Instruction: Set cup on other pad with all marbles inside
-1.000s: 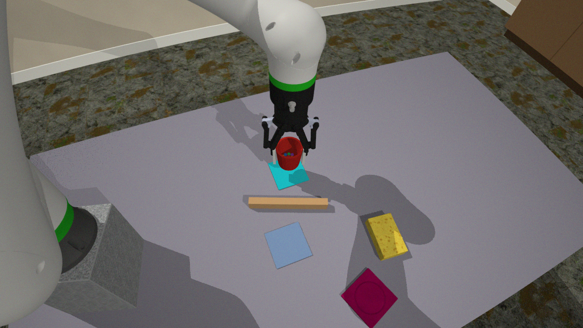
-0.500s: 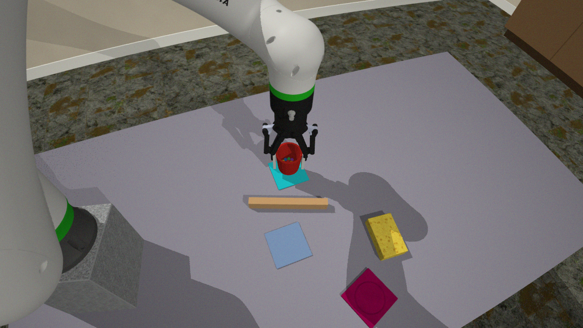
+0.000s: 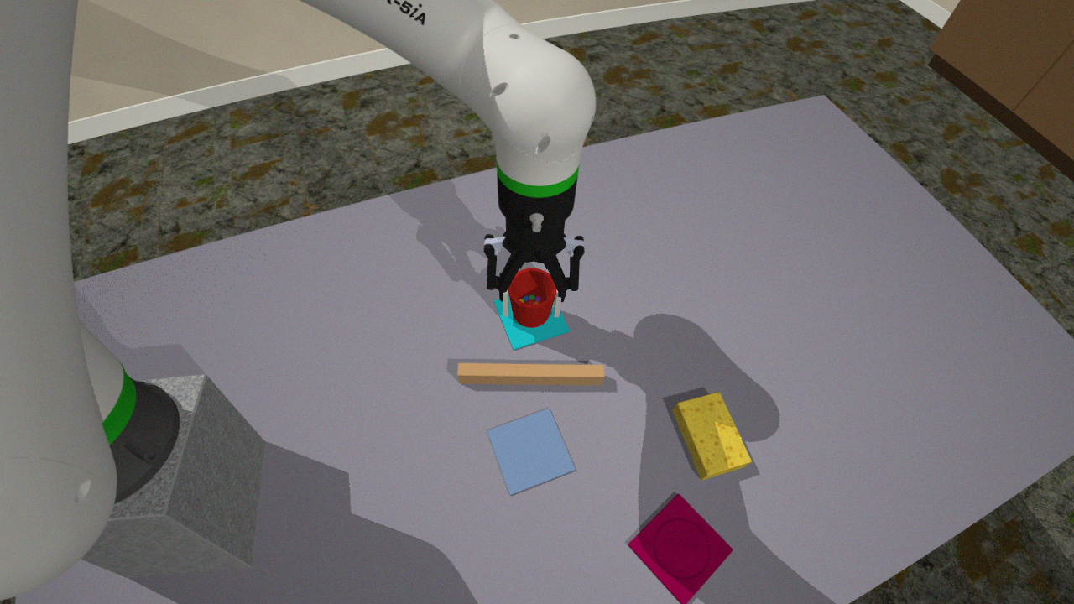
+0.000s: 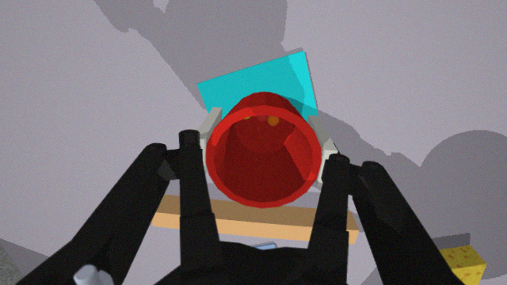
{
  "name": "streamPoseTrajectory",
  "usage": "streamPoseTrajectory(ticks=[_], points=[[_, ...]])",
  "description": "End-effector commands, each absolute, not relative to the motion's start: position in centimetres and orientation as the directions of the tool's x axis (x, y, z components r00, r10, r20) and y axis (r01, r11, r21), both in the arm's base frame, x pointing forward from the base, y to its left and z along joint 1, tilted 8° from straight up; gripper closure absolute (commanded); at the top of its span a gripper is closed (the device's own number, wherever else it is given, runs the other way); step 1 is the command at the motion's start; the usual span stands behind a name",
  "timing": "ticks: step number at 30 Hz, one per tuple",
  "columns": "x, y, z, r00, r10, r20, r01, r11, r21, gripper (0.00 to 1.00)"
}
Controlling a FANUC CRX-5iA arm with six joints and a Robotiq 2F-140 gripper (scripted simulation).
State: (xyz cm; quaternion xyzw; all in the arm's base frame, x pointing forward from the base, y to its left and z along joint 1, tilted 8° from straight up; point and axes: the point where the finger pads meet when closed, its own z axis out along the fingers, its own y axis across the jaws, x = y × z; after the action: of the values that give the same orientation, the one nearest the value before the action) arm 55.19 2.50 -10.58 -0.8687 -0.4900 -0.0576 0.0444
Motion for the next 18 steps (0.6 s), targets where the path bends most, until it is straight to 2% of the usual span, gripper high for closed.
streamPoseTrajectory(ticks=[1,18], points=[[55.21,2.5,-10.59,0.513,0.846,0.144,0.856,-0.516,-0.02,0.51],[55.24,2.57,-10.92,0.513,0.846,0.144,0.856,-0.516,-0.02,0.51]])
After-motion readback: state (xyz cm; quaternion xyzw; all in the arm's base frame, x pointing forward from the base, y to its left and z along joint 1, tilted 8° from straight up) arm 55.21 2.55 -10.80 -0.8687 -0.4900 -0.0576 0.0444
